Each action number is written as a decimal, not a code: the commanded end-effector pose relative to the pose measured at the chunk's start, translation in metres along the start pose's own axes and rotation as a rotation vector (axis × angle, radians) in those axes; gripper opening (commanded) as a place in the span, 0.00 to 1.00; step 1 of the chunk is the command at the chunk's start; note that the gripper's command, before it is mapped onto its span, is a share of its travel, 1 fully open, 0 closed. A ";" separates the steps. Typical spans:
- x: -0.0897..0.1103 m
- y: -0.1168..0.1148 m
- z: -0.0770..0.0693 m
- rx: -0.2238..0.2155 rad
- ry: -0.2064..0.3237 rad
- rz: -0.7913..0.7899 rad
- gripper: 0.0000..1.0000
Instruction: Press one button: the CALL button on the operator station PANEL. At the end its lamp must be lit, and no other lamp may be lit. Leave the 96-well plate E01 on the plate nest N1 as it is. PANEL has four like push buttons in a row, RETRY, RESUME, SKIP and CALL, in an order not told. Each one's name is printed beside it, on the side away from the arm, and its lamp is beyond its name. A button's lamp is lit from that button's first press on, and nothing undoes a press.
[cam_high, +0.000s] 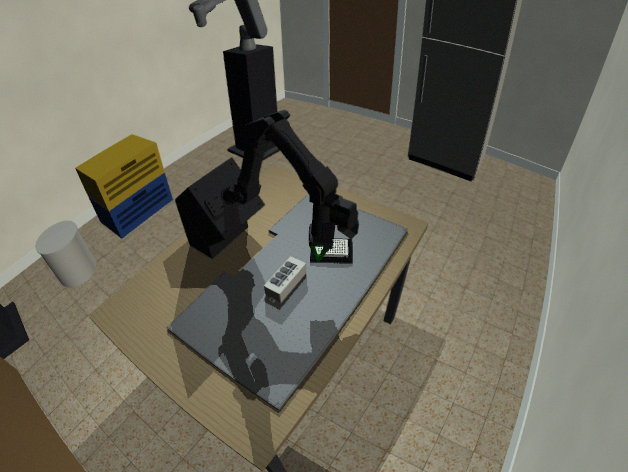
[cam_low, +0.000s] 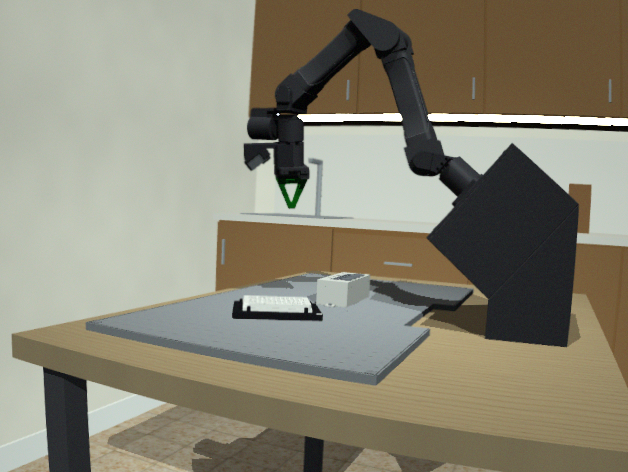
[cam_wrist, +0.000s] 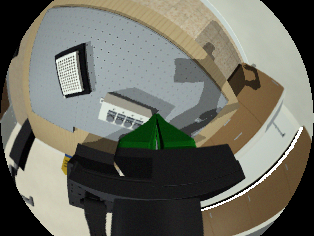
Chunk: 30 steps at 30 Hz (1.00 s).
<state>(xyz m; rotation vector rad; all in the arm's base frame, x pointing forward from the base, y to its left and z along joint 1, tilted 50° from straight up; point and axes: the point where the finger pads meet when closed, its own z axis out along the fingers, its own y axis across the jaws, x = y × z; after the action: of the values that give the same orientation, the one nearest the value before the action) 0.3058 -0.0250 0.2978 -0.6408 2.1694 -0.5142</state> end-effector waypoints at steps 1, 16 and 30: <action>0.002 0.003 -0.002 -0.001 -0.072 0.060 0.00; 0.053 0.033 0.025 -0.103 -0.052 0.308 0.00; 0.100 0.066 0.046 -0.187 -0.041 0.549 0.00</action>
<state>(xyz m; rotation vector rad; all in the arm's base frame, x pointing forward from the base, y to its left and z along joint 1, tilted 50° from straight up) 0.2663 -0.0415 0.1688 -0.1979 2.3180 -0.0759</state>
